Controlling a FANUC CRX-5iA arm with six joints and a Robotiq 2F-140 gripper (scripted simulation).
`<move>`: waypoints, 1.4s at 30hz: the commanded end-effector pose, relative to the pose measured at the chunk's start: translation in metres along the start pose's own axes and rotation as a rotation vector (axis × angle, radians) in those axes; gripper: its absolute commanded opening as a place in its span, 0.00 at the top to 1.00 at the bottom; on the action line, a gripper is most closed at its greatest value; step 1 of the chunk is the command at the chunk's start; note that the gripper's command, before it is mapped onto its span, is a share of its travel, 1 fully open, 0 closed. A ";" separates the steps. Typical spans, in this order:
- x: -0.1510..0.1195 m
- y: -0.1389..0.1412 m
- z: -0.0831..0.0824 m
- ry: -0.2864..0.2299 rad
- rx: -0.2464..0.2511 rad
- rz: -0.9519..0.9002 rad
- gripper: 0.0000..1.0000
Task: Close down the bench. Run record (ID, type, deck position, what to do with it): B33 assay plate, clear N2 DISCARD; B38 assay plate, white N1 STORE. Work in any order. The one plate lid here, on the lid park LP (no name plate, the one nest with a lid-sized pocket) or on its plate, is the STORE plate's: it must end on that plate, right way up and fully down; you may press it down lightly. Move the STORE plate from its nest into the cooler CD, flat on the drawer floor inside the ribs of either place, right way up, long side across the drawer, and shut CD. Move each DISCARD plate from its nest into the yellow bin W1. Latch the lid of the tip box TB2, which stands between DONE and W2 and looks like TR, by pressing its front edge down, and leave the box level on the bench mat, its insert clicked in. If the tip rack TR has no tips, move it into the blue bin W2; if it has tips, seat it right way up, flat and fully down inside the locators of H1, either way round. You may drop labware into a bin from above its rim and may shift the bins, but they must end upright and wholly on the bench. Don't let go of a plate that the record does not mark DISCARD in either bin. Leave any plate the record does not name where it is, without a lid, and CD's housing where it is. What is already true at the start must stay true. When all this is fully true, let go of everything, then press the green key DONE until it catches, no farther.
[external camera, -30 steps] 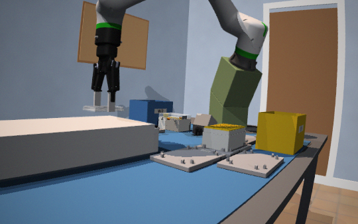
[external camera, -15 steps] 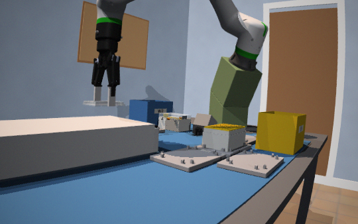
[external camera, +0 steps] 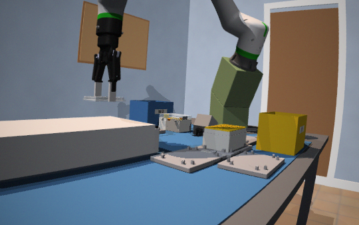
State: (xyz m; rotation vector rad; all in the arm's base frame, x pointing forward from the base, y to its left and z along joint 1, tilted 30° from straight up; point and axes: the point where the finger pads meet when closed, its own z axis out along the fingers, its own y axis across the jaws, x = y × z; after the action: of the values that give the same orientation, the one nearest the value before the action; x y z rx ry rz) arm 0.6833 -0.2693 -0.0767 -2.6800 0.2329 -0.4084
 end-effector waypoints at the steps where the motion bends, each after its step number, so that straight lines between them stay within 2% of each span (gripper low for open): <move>1: 0.000 0.000 -0.005 0.000 0.000 0.000 1.00; 10: 0.000 0.000 -0.013 0.000 0.000 0.000 1.00; 20: -0.001 -0.002 -0.013 0.000 0.000 0.019 1.00; 42: -0.031 -0.046 -0.013 0.000 0.000 0.019 1.00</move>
State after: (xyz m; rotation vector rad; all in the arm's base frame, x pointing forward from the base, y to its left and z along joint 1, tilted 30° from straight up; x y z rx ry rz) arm 0.6576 -0.2315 -0.0546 -2.6755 0.2578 -0.4022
